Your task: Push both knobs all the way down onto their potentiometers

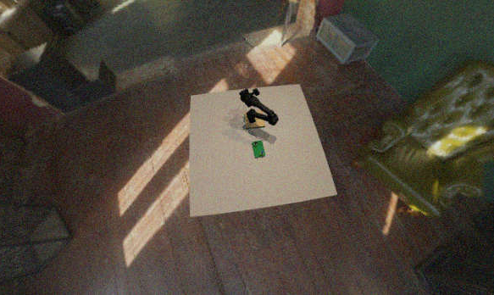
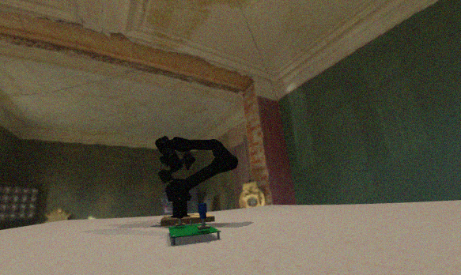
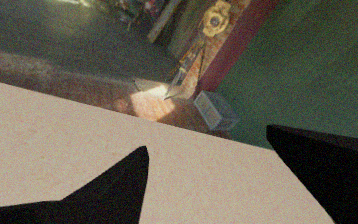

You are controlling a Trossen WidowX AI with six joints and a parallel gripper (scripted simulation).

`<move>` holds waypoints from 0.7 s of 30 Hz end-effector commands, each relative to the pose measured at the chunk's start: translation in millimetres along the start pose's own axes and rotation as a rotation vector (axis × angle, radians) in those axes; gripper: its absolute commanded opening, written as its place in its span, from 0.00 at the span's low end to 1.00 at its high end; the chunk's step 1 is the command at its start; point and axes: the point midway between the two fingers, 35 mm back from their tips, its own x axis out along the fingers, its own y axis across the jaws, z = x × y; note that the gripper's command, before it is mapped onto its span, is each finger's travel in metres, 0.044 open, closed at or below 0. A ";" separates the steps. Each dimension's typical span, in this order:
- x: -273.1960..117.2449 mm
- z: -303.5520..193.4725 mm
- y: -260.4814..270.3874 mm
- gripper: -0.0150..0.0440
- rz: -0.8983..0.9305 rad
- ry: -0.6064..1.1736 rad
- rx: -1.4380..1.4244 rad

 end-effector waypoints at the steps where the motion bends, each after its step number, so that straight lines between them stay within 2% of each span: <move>1: -0.2 0.6 0.8 0.89 0.005 -0.002 -0.003; 15: -28.8 37.4 65.6 0.26 0.359 -0.134 -0.268; 21: -49.0 45.4 93.8 0.25 0.503 -0.194 -0.396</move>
